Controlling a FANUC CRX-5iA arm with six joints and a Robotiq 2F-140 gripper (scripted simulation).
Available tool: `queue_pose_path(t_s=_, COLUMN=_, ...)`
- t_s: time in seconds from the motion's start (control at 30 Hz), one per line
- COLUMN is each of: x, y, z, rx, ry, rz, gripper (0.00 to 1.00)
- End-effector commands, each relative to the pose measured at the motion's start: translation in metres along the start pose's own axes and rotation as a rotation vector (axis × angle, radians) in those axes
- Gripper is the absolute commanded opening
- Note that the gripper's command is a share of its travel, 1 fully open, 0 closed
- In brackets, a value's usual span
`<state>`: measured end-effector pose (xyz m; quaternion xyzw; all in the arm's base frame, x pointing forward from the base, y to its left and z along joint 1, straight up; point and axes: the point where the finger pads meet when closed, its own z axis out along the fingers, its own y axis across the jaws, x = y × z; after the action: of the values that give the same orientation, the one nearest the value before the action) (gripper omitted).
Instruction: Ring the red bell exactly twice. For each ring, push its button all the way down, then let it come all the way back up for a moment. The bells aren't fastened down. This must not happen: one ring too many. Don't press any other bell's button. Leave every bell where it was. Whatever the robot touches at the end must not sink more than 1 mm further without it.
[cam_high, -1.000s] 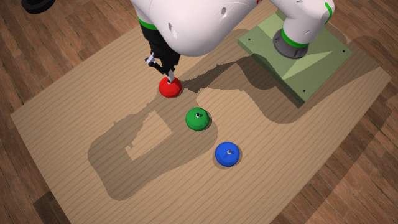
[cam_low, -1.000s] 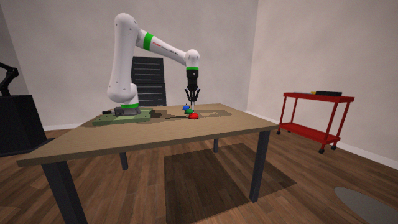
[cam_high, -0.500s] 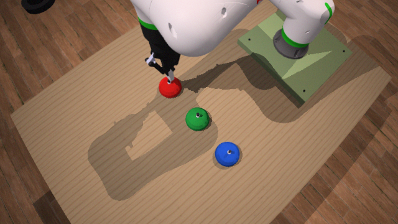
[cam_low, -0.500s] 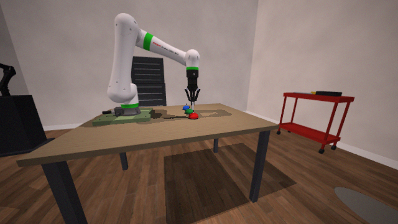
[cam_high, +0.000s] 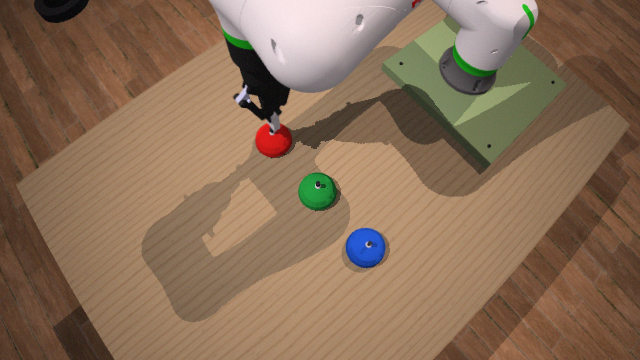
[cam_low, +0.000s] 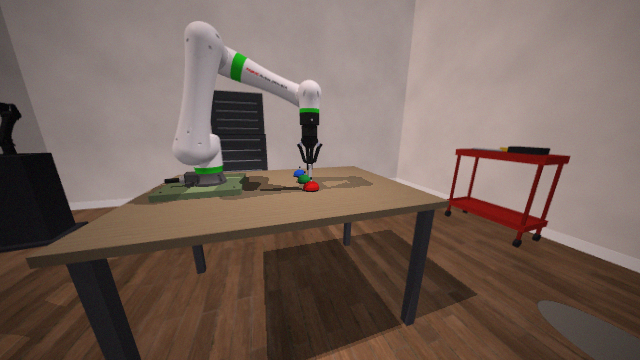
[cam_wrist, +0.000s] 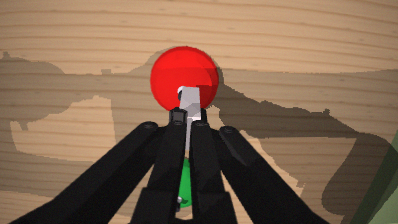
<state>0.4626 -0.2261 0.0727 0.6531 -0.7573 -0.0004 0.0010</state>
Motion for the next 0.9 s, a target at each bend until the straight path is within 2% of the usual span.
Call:
queue_pose_path(t_s=0.0, x=0.0001, y=-0.0002, z=0.0004, rx=0.000, ry=0.000, rz=0.000, gripper=0.00)
queue_pose_path(t_s=0.23, x=0.0001, y=-0.0002, z=0.0070, rx=0.000, ry=0.000, rz=0.000, gripper=0.00)
queue_pose_path(t_s=0.87, x=0.0001, y=-0.0002, z=0.0072, rx=0.000, ry=0.000, rz=0.000, gripper=0.00)
